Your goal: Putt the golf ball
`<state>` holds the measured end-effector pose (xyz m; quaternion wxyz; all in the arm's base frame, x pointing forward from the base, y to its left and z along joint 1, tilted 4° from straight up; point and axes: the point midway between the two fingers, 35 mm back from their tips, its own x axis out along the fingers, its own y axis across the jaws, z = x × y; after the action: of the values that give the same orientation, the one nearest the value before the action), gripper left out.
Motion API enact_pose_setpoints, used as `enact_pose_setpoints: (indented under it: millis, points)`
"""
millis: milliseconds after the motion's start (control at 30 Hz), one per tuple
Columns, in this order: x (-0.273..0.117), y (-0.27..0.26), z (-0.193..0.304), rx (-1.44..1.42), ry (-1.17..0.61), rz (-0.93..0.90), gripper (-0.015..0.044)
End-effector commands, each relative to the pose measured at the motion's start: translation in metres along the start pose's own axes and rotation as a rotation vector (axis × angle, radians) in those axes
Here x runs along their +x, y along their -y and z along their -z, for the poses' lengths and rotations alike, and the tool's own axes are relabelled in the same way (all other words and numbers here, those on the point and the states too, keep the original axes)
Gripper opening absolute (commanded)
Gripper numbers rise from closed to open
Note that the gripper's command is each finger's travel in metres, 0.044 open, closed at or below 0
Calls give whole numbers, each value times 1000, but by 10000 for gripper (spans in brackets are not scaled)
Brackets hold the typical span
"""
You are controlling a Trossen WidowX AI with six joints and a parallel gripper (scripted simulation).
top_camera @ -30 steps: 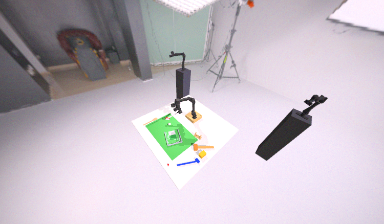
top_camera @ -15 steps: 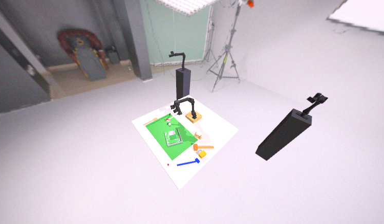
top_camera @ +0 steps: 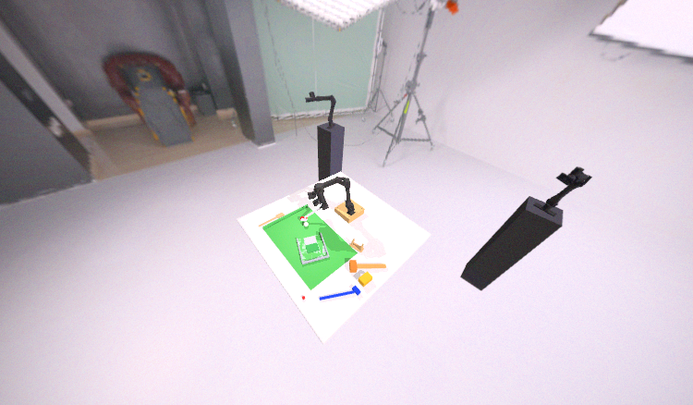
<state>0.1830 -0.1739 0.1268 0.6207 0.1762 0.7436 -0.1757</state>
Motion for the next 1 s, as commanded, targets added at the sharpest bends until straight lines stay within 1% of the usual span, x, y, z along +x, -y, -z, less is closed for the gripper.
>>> enact_pose_setpoints:
  millis: [0, 233, 533, 733, 867, 967]
  points:
    - [0, 0, 0, 0, 0, 0, 0]
    - [0, 1, 0, 0, 1, 0, 0]
    - [2, 29, -2, 0, 6, 2, 0]
    - [2, 30, -2, 0, 6, 2, 0]
    - [3, 25, -1, 5, -1, -3, 0]
    - [2, -4, -7, 3, 4, -5, 0]
